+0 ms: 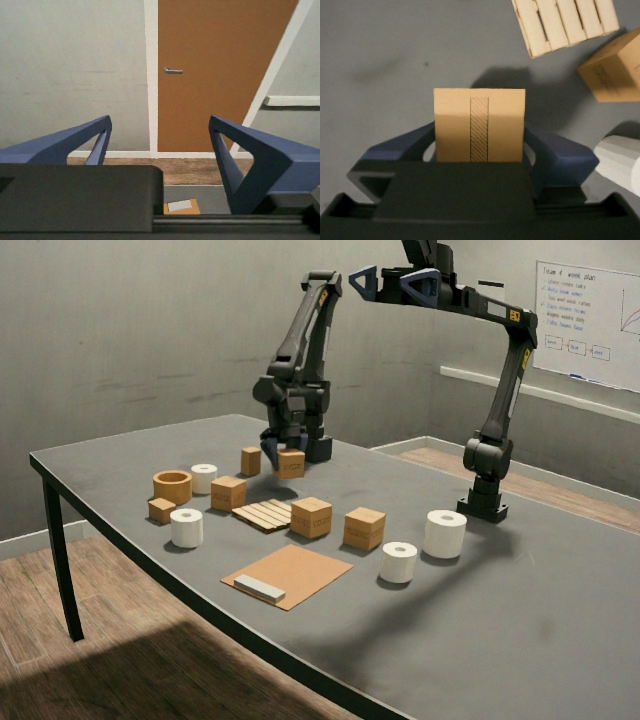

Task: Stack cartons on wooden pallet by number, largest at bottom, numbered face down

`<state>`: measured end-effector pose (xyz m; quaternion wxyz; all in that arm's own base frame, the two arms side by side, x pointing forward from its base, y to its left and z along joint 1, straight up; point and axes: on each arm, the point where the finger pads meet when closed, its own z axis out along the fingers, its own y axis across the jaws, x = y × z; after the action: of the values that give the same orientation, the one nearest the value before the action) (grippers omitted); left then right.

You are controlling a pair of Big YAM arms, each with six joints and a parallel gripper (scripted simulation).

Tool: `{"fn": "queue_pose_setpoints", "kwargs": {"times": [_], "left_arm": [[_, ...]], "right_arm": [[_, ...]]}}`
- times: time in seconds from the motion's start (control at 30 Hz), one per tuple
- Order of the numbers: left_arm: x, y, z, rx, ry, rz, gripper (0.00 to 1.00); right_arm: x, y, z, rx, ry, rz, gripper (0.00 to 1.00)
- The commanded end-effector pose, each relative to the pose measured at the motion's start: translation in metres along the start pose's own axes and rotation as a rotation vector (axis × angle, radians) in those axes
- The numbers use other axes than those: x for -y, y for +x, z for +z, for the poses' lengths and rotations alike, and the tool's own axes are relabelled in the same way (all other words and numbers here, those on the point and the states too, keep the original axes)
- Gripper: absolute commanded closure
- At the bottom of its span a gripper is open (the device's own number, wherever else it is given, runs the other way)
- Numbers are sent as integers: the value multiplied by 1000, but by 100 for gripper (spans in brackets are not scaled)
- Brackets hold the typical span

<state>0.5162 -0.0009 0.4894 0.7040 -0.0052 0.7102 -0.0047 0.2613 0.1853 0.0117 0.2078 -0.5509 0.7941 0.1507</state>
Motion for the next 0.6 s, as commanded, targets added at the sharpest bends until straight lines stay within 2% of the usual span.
{"fn": "queue_pose_setpoints", "kwargs": {"times": [0.0, 0.03, 0.1, 0.33, 0.5, 0.57], "left_arm": [[0, -9, 2, 20, 1, 14, 0], [0, -9, 2, 20, 1, 14, 0], [0, -9, 2, 20, 1, 14, 0], [0, -9, 2, 20, 1, 14, 0], [0, -9, 2, 20, 1, 14, 0], [0, -9, 2, 20, 1, 14, 0]], "right_arm": [[13, -29, -11, 19, 15, 5, 45], [11, -30, -11, 9, 5, 14, 45], [11, -50, -29, 15, 9, 23, 45], [6, -148, -109, 19, 10, 18, 45], [6, -199, -143, 0, -1, 14, 45], [6, -199, -143, 0, -1, 14, 45]]}}
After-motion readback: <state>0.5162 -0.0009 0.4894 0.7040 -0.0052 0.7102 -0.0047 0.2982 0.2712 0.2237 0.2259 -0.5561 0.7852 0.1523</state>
